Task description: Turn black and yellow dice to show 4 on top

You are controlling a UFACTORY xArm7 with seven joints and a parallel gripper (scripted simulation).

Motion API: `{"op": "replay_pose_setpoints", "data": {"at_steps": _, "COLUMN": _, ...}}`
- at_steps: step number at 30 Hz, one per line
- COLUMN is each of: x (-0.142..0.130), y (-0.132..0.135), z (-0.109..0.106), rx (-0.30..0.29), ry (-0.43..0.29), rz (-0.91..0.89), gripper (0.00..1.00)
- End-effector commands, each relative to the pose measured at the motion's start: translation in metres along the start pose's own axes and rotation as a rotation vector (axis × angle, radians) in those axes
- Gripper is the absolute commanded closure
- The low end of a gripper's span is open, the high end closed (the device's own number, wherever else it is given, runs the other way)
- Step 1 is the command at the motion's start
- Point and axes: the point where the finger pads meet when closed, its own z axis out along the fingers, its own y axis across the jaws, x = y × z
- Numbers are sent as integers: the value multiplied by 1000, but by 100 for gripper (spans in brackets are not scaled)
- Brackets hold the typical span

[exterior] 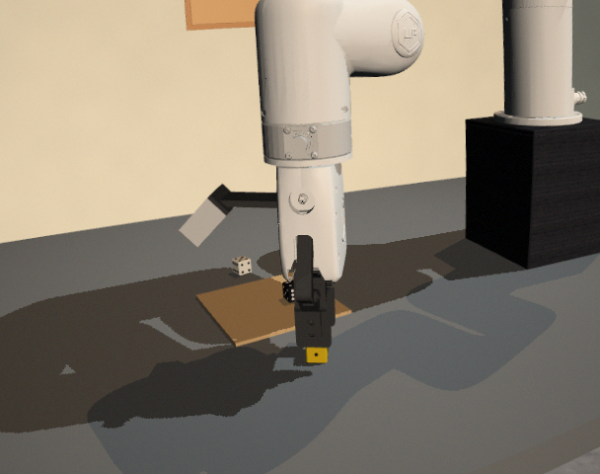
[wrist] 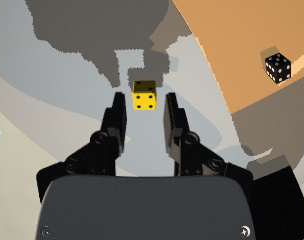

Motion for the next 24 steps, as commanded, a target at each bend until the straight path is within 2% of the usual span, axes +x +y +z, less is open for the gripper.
{"op": "replay_pose_setpoints", "data": {"at_steps": 1, "x": 1, "y": -1, "z": -1, "rx": 3, "ry": 2, "rz": 0, "gripper": 64}}
{"op": "replay_pose_setpoints", "data": {"at_steps": 24, "x": 1, "y": -1, "z": 5, "rx": 3, "ry": 2, "rz": 0, "gripper": 64}}
